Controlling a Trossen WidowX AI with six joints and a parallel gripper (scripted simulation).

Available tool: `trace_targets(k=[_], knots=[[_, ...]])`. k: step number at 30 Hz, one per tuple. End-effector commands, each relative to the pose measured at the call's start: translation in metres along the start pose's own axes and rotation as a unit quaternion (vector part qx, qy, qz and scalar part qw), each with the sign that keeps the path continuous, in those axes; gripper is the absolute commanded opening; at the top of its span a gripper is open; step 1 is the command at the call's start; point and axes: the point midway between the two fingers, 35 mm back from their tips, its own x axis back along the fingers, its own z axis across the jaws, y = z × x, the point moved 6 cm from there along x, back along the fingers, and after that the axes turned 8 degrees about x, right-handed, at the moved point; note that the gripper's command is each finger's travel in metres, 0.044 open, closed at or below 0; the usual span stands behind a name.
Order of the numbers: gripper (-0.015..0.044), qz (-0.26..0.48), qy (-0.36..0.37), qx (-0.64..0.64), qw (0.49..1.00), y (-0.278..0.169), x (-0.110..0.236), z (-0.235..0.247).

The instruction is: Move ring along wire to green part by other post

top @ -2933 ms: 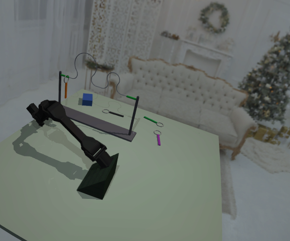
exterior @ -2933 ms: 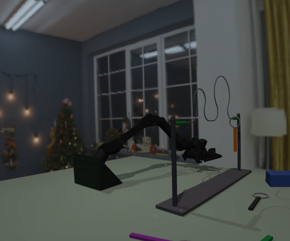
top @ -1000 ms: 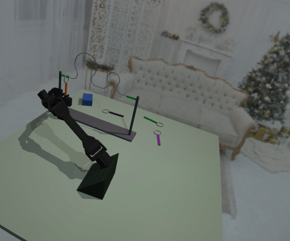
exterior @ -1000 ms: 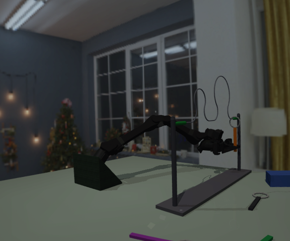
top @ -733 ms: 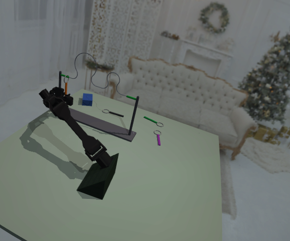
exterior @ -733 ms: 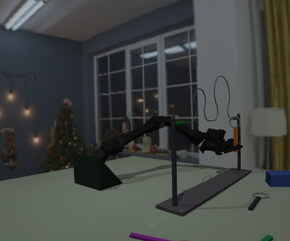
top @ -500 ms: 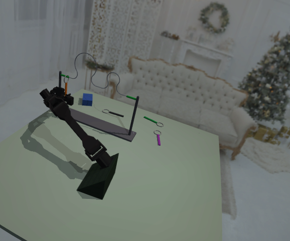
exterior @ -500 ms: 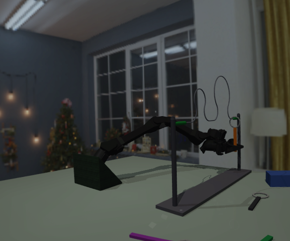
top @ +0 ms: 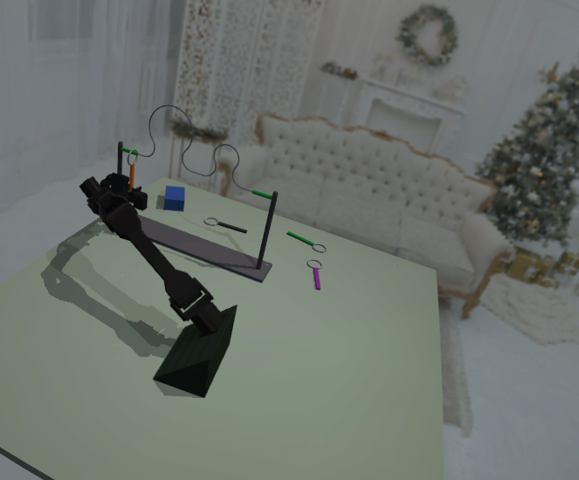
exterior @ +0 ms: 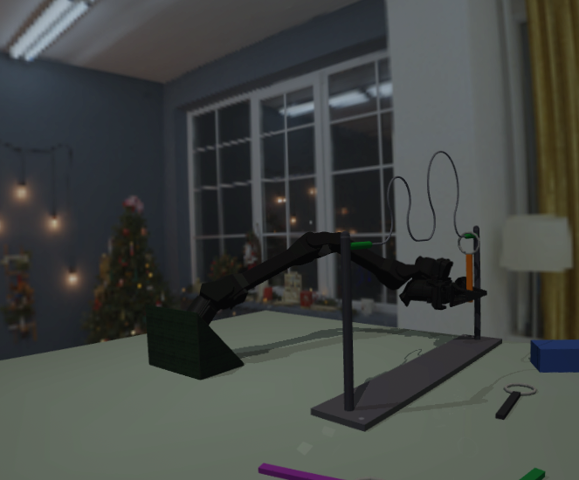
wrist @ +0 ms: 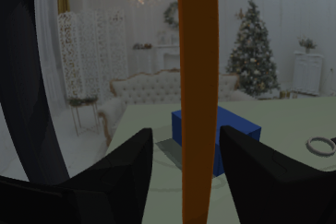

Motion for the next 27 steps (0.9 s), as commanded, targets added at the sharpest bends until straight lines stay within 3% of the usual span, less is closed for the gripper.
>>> trace_targets(k=[1, 18, 27], knots=[[0.0160, 0.002, 0.001, 0.004, 1.000, -0.0012, -0.0007, -0.0002], [0.0160, 0.002, 0.001, 0.004, 1.000, -0.0012, -0.0007, -0.0002], [-0.0076, 0.001, 0.000, 0.000, 1.000, -0.0004, -0.0002, 0.0000]])
